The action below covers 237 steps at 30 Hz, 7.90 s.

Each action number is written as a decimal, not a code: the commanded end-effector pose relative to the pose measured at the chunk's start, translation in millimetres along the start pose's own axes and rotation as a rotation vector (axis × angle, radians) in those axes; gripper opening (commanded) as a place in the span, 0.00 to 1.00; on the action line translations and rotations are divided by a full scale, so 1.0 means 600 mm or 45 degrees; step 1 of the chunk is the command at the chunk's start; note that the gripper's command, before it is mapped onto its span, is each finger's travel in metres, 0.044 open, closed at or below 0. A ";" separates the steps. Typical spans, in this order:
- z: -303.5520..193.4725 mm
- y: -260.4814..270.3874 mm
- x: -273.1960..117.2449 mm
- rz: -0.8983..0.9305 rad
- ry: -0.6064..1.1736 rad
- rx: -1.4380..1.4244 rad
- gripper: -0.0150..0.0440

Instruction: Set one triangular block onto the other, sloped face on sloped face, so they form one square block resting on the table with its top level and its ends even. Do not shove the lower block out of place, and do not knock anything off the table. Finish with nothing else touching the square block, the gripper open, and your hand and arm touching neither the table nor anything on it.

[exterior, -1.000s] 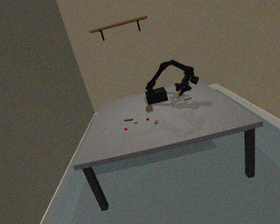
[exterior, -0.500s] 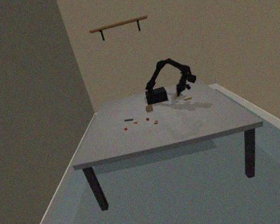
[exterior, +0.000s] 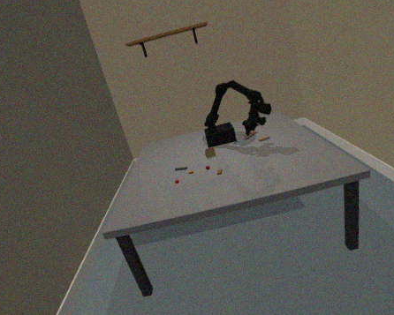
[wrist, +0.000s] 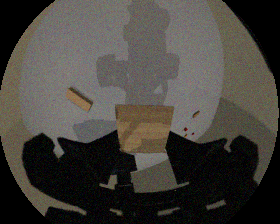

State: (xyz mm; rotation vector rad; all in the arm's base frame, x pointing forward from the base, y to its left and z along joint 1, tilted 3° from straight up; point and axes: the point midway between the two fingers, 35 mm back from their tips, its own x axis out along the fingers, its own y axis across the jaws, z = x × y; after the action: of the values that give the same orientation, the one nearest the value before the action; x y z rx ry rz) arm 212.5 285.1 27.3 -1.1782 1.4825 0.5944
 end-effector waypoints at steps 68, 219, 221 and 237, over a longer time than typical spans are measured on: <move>-0.264 -0.197 0.014 0.412 -0.204 0.989 0.25; -0.435 -0.163 0.259 0.401 -0.183 0.953 0.25; -0.434 -0.163 0.259 0.401 -0.183 0.953 0.25; -0.434 -0.163 0.260 0.400 -0.182 0.952 0.25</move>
State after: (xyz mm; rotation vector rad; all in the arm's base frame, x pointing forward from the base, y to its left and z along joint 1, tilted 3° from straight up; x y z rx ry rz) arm 201.2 -29.1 -24.0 -0.3221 1.5722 0.2760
